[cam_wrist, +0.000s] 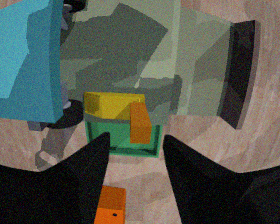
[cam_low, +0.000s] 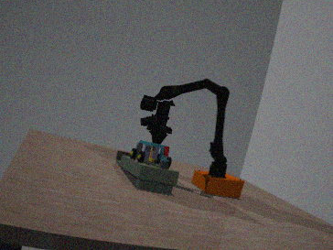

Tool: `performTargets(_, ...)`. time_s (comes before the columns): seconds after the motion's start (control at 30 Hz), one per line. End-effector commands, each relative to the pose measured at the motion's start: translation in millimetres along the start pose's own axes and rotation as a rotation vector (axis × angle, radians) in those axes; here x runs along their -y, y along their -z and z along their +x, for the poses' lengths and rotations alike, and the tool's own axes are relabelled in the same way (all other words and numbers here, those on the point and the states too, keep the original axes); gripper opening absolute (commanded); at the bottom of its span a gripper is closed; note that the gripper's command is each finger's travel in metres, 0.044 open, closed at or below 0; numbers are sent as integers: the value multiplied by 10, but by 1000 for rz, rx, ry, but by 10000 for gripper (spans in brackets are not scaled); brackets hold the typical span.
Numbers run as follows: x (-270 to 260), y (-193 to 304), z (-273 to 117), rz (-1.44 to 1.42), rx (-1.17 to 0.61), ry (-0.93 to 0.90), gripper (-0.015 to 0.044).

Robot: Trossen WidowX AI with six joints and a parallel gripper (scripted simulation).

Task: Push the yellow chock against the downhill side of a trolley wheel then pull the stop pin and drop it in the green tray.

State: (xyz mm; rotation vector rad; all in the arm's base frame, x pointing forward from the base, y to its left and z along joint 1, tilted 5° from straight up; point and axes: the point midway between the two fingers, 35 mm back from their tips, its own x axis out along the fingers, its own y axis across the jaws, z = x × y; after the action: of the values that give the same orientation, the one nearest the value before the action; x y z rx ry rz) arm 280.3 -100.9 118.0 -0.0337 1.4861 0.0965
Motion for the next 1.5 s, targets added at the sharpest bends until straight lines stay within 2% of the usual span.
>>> performTargets(0.0, 4, -12, -150, -4, 7, -1, 190)
performTargets(0.27, 8, -24, -319, -4, 7, -1, 190)
performTargets(0.4, 7, -13, -239, 1, 3, 1, 295)
performTargets(0.53, -110, -114, -284, 67, 34, 5, 190)
performTargets(0.6, -202, -231, -368, 108, 89, 13, 190)
performTargets(0.8, -487, -333, -380, 314, 88, -29, 190)
performTargets(1.47, -1492, -469, -435, 999, -2, -149, 190)
